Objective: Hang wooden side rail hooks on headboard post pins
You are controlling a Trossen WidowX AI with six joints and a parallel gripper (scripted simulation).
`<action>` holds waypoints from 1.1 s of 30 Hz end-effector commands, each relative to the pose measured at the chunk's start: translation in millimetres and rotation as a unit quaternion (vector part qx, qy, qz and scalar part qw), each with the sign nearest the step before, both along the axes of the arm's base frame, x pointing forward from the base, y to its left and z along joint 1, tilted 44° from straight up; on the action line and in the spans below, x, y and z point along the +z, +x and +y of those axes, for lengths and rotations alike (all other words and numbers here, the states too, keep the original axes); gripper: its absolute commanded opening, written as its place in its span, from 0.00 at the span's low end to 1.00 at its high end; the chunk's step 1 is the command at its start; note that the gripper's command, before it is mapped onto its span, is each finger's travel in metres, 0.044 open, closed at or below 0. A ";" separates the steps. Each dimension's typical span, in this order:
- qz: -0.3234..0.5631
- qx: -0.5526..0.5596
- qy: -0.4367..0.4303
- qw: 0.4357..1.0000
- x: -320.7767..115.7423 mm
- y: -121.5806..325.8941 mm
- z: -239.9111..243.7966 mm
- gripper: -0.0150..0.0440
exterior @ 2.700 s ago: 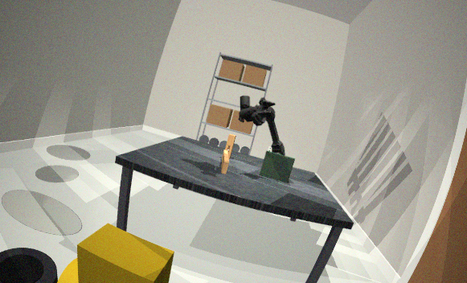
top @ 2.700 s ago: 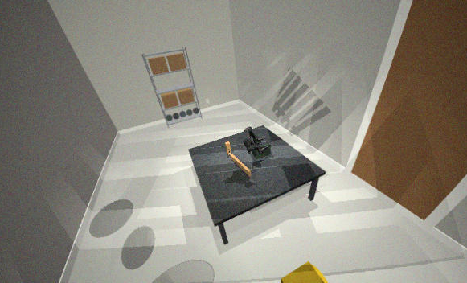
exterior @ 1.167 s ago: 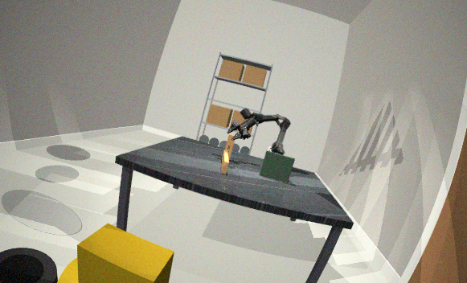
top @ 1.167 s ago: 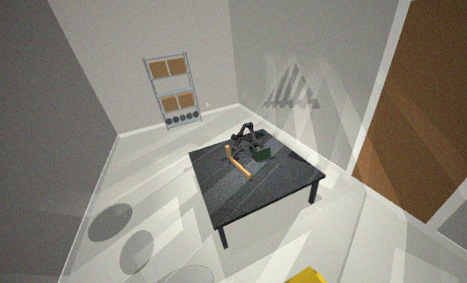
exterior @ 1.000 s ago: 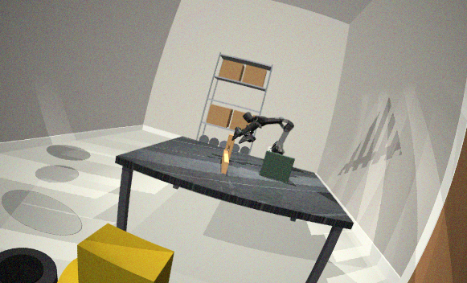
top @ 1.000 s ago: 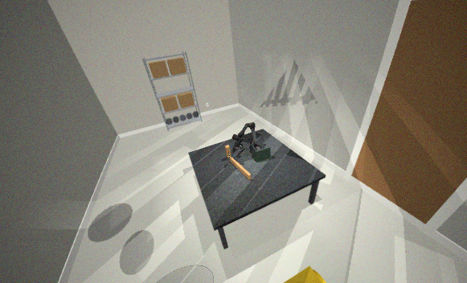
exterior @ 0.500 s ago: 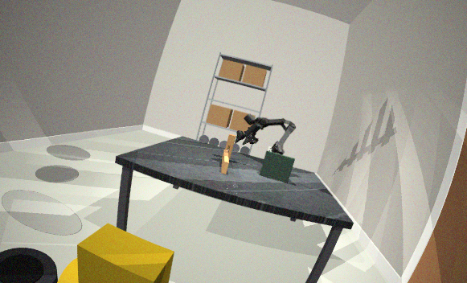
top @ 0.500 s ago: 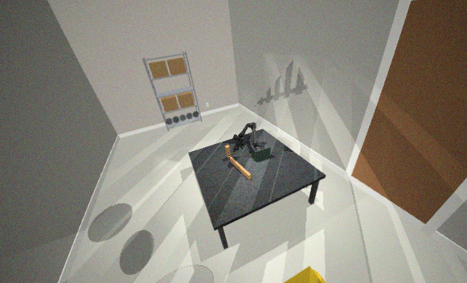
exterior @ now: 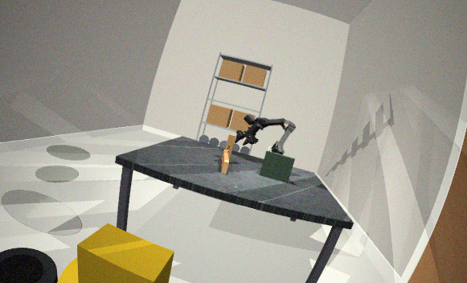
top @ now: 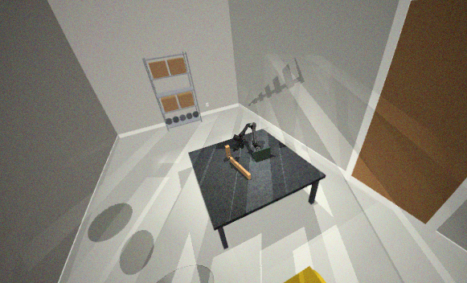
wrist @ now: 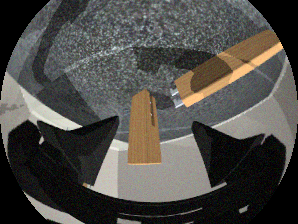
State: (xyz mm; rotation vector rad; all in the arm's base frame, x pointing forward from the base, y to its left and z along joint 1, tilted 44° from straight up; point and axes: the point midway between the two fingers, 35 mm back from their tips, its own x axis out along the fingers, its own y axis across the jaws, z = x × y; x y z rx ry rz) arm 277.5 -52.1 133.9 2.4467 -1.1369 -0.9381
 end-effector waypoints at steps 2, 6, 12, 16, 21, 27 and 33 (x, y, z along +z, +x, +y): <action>-0.147 -0.081 0.064 0.984 -2.6 4.9 1.4 1.00; -0.304 -0.156 0.133 0.930 -4.4 10.1 3.7 1.00; -0.524 -0.241 0.235 0.783 -7.4 17.4 7.8 1.00; -0.599 -0.261 0.270 0.707 -9.0 20.2 9.9 1.00; -0.670 -0.276 0.305 0.618 -10.4 22.3 12.3 1.00; -0.742 -0.286 0.347 0.498 -12.0 24.4 15.3 1.00; -0.793 -0.290 0.388 0.368 -13.3 26.1 17.9 1.00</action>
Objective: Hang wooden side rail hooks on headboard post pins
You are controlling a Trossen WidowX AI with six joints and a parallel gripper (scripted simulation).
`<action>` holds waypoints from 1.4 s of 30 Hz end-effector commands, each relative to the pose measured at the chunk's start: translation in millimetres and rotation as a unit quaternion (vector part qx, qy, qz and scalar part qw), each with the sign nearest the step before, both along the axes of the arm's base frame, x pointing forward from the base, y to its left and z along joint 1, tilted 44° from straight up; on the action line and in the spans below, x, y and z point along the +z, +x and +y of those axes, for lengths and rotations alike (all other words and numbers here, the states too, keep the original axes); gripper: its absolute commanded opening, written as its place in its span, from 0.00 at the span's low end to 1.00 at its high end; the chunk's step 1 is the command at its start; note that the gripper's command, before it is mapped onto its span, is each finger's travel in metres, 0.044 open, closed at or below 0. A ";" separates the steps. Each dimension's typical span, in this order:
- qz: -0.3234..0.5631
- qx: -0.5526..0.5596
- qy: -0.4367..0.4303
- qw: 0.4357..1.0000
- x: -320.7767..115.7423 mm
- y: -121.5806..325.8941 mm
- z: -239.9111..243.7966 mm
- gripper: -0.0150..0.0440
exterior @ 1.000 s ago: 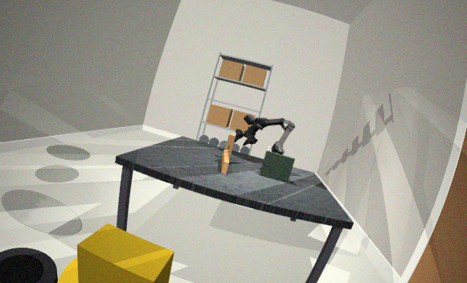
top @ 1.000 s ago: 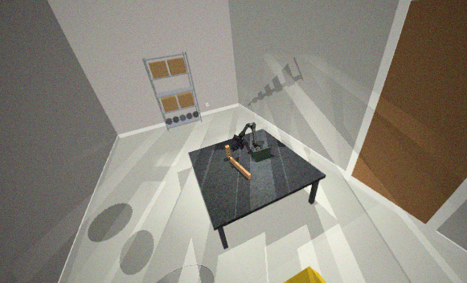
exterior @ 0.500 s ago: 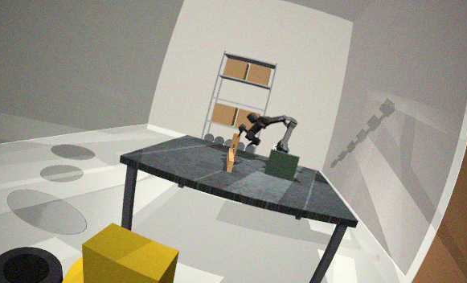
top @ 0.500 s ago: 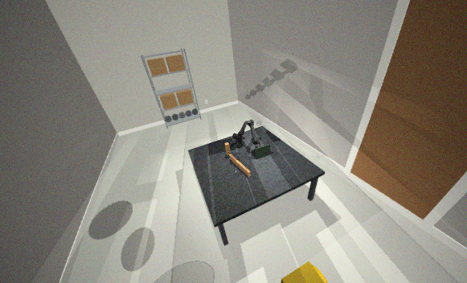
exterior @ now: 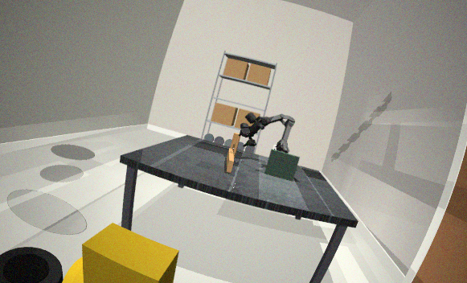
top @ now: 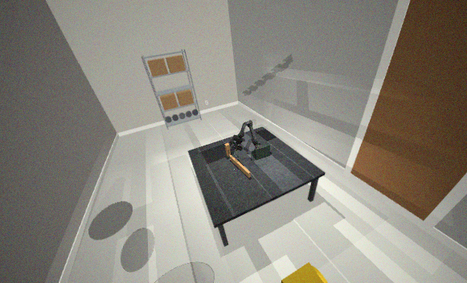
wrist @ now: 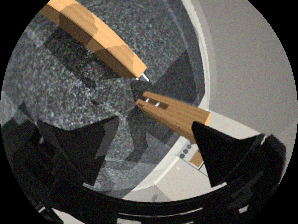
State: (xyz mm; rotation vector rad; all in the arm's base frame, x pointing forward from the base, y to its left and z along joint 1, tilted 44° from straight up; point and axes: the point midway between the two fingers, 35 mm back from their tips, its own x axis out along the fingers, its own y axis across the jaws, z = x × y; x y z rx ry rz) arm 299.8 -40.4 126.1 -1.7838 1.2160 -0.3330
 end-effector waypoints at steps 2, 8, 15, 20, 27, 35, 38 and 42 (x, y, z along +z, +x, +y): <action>-0.395 -0.101 0.151 0.901 -6.0 4.4 7.1 1.00; -0.514 -0.119 0.193 0.827 -6.9 4.0 8.8 1.00; -0.639 -0.128 0.239 0.720 -7.9 2.5 10.6 1.00; -0.714 -0.130 0.274 0.631 -8.5 1.3 11.8 1.00; -0.742 -0.130 0.290 0.591 -8.6 1.0 12.1 1.00; -0.742 -0.130 0.290 0.591 -8.6 1.0 12.1 1.00; -0.742 -0.130 0.290 0.591 -8.6 1.0 12.1 1.00; -0.742 -0.130 0.290 0.591 -8.6 1.0 12.1 1.00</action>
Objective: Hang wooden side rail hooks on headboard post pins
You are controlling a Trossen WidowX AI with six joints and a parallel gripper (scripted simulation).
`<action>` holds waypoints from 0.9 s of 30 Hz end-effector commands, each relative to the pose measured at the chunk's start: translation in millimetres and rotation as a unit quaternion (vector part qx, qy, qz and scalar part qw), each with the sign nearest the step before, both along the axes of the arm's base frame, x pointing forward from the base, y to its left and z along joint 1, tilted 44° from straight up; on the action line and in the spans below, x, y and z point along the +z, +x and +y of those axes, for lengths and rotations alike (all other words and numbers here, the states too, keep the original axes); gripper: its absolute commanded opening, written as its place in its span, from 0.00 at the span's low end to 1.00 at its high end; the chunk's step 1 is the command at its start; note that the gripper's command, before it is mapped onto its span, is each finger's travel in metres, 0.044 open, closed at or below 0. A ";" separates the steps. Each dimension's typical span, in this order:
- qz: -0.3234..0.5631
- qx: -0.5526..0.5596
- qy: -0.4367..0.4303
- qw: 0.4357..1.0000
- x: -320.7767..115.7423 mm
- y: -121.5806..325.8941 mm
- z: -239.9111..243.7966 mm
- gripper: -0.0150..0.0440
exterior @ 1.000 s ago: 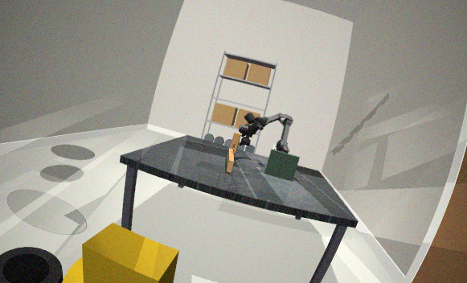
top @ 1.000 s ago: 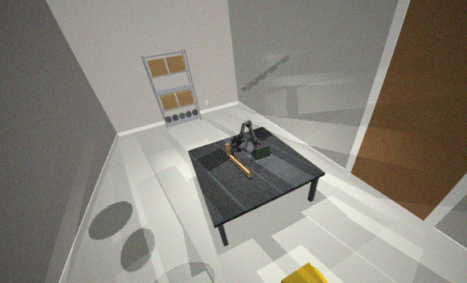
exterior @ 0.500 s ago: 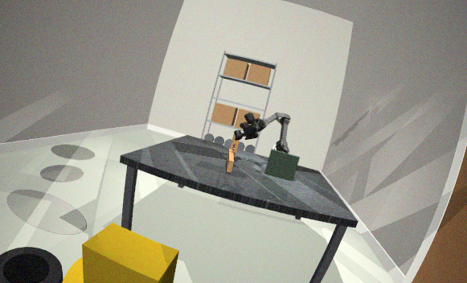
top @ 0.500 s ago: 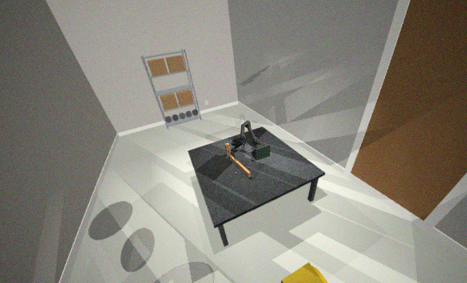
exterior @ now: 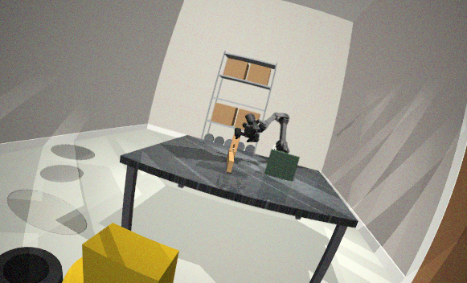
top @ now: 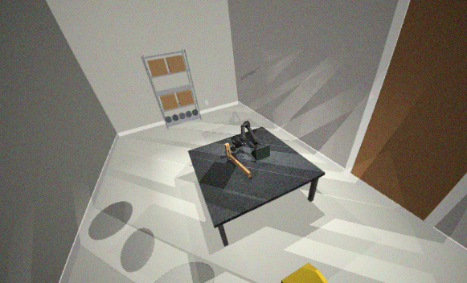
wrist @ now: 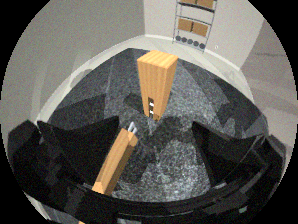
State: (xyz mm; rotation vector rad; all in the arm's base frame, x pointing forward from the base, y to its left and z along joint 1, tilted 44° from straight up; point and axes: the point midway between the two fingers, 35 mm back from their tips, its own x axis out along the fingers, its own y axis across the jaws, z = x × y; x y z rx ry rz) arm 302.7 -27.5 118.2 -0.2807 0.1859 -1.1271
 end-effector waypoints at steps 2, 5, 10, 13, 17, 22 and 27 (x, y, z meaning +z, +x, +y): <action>-0.005 -0.003 -0.001 1.000 -0.7 -1.9 -0.7 1.00; -0.005 -0.003 -0.001 1.000 -0.7 -1.9 -0.7 1.00; -0.005 -0.003 -0.001 1.000 -0.7 -1.9 -0.7 1.00; -0.005 -0.003 -0.001 1.000 -0.7 -1.9 -0.7 1.00; 0.165 0.022 -0.031 0.986 -9.5 19.6 6.9 1.00; 0.483 0.089 -0.091 0.867 -27.8 50.8 20.8 1.00; 0.724 0.180 -0.138 0.651 -42.8 66.7 33.7 1.00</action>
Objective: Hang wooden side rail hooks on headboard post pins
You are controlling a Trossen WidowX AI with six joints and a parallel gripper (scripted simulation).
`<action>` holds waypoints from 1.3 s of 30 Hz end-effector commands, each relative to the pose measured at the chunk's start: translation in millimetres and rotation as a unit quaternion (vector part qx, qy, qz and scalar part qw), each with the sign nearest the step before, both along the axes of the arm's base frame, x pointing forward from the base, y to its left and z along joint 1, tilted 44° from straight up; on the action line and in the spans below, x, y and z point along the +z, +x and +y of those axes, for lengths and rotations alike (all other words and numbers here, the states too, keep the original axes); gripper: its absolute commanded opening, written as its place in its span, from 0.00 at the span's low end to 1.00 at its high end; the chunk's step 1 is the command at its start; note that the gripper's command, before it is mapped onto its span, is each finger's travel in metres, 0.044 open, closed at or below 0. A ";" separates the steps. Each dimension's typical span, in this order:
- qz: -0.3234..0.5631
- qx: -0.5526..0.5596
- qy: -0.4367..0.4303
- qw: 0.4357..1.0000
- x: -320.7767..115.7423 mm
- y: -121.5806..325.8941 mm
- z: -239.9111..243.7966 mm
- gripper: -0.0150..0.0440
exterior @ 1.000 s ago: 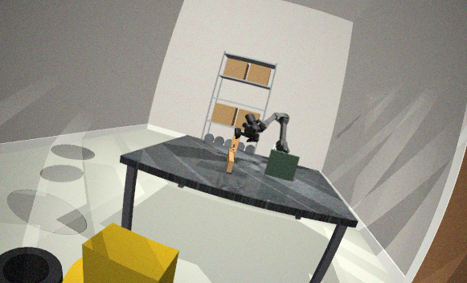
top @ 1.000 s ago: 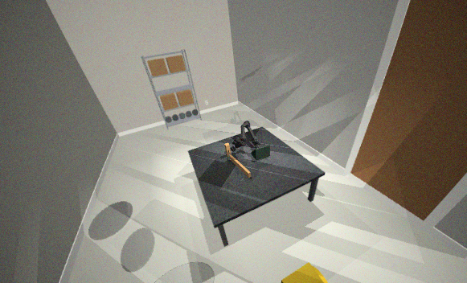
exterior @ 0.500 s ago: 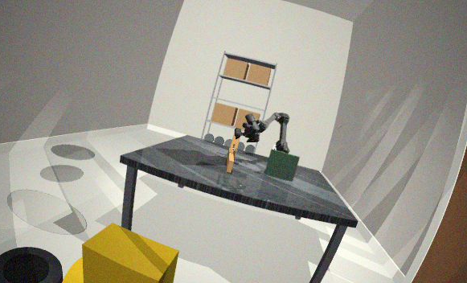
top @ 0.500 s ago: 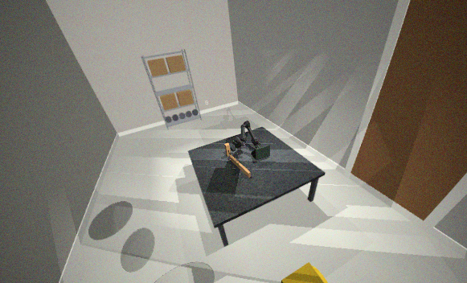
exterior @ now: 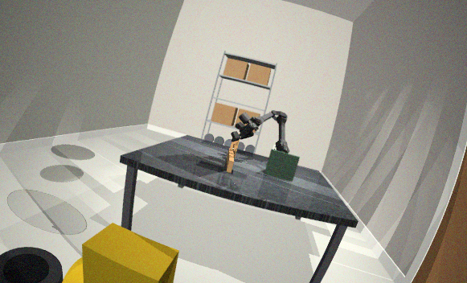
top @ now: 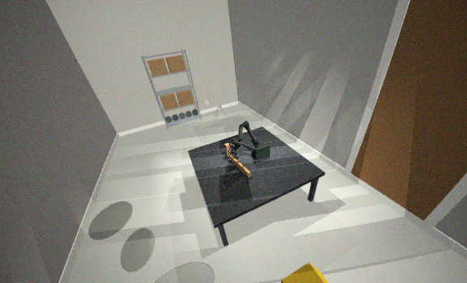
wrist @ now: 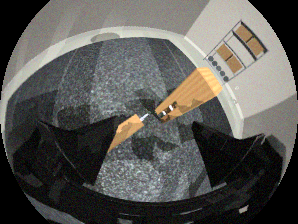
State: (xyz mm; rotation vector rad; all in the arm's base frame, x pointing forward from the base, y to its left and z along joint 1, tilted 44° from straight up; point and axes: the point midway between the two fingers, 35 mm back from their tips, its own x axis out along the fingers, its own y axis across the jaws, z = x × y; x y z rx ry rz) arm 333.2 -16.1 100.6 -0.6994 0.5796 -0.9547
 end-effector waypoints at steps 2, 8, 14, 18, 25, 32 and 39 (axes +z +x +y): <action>0.590 0.167 -0.083 0.786 -28.2 39.0 26.1 1.00; 0.730 0.248 -0.088 0.631 -33.5 39.0 35.4 1.00; 0.821 0.313 -0.090 0.469 -31.8 26.9 39.2 1.00; 0.842 0.339 -0.093 0.410 -30.7 23.7 40.8 1.00; 0.842 0.339 -0.093 0.410 -30.7 23.7 40.8 1.00; 0.842 0.339 -0.093 0.410 -30.7 23.7 40.8 1.00; 0.842 0.339 -0.093 0.410 -30.7 23.7 40.8 1.00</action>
